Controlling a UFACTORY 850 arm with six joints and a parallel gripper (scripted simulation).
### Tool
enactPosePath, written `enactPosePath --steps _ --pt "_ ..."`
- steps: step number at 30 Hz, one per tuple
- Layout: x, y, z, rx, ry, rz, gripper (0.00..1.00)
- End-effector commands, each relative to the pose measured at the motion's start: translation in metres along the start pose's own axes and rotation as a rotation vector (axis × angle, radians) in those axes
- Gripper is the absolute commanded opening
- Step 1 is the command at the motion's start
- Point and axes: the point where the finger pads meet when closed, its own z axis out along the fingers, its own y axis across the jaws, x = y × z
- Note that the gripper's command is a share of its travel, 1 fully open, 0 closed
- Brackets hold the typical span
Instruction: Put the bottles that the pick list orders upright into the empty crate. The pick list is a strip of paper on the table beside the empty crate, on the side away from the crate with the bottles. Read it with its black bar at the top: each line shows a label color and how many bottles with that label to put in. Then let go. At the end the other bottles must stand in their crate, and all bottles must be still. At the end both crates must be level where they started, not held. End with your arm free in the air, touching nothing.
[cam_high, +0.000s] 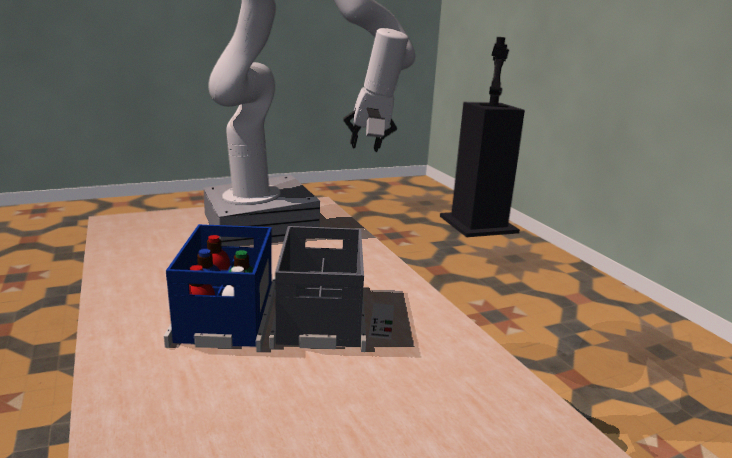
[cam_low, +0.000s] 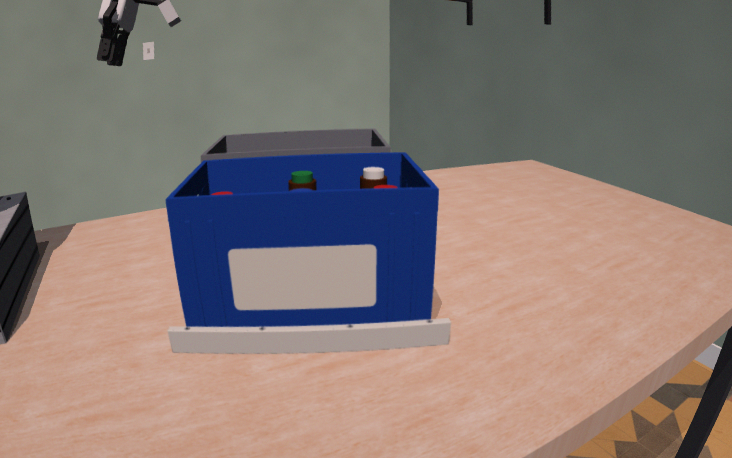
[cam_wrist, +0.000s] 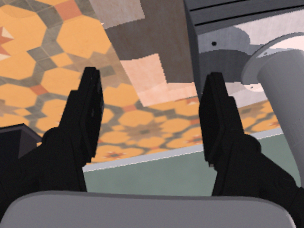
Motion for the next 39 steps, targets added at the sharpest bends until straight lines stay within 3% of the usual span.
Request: enactPosePath --steps 1,22,39 --pt "0.006 -0.017 -0.009 0.024 0.047 -0.133 0.65" --pt "0.019 -0.090 -0.050 0.067 0.260 -0.668 0.65" --pt "0.019 -0.090 -0.050 0.067 0.259 -0.668 0.65"
